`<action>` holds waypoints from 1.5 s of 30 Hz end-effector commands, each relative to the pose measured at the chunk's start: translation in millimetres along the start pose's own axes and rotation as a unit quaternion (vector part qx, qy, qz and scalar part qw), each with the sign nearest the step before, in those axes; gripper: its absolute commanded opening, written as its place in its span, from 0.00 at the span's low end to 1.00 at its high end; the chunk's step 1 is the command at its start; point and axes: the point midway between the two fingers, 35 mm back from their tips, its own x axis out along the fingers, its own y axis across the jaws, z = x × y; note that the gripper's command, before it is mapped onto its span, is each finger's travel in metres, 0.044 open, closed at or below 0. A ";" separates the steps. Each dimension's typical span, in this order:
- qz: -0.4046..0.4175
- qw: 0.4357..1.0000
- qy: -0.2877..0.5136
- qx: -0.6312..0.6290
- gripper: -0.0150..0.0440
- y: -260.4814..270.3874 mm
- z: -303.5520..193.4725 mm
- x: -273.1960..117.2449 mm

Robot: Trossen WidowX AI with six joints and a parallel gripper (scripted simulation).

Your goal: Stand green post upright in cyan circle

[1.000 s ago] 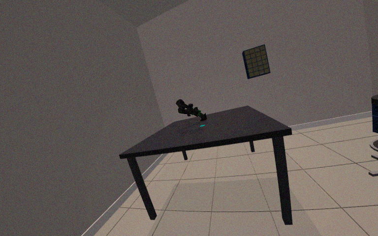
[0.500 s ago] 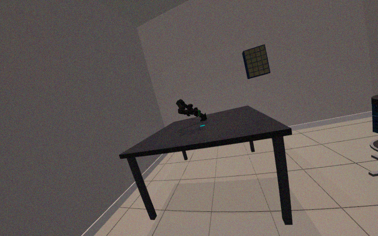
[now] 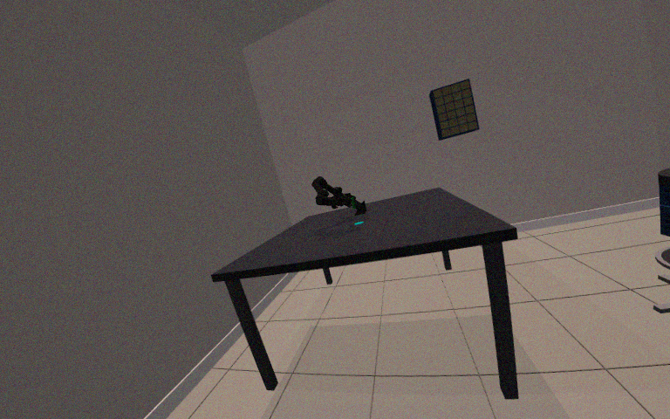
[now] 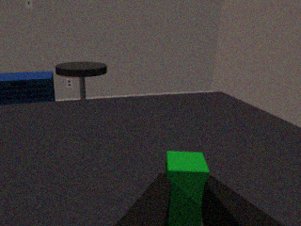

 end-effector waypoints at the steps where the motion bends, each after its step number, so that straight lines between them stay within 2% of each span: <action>1: 0.003 1.000 0.003 0.004 0.29 1.5 -22.6 2.8; 11: 0.002 1.000 0.002 0.005 0.29 5.5 -74.6 5.9; 19: 0.002 1.000 0.005 0.007 0.29 5.1 -92.7 9.4; 30: 0.002 1.000 0.006 0.007 0.29 5.1 -93.5 9.5; 44: 0.002 1.000 0.006 0.007 0.92 5.1 -93.5 9.5; 45: 0.002 1.000 0.006 0.007 0.93 5.1 -93.5 9.5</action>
